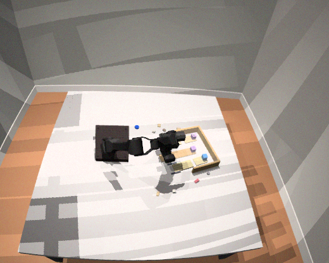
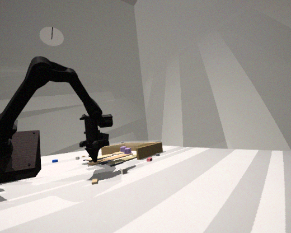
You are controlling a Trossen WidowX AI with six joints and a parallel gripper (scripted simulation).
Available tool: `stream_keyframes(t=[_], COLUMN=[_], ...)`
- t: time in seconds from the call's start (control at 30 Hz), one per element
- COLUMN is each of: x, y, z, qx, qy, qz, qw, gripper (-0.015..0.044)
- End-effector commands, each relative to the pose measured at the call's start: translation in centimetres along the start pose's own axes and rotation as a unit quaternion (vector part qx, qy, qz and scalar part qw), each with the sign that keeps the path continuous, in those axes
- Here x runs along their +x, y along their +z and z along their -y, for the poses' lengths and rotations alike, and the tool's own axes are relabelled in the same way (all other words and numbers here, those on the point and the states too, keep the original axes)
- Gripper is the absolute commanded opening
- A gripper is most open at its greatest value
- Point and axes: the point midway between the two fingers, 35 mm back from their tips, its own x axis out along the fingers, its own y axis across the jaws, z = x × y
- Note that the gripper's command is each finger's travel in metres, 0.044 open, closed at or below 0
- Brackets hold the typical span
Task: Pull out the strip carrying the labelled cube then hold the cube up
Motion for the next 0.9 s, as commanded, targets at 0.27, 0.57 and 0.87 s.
stream_keyframes(t=[0.27, 0.57, 0.87], x=[0.7, 0.6, 0.6], y=[-2.6, -3.9, -5.2], z=[-0.1, -0.1, -0.1], qx=[-0.007, -0.008, -0.008], qy=[-0.001, -0.001, -0.001], qz=[-0.013, -0.014, -0.014], qw=[1.000, 1.000, 1.000], gripper=[0.0000, 0.0000, 0.0000])
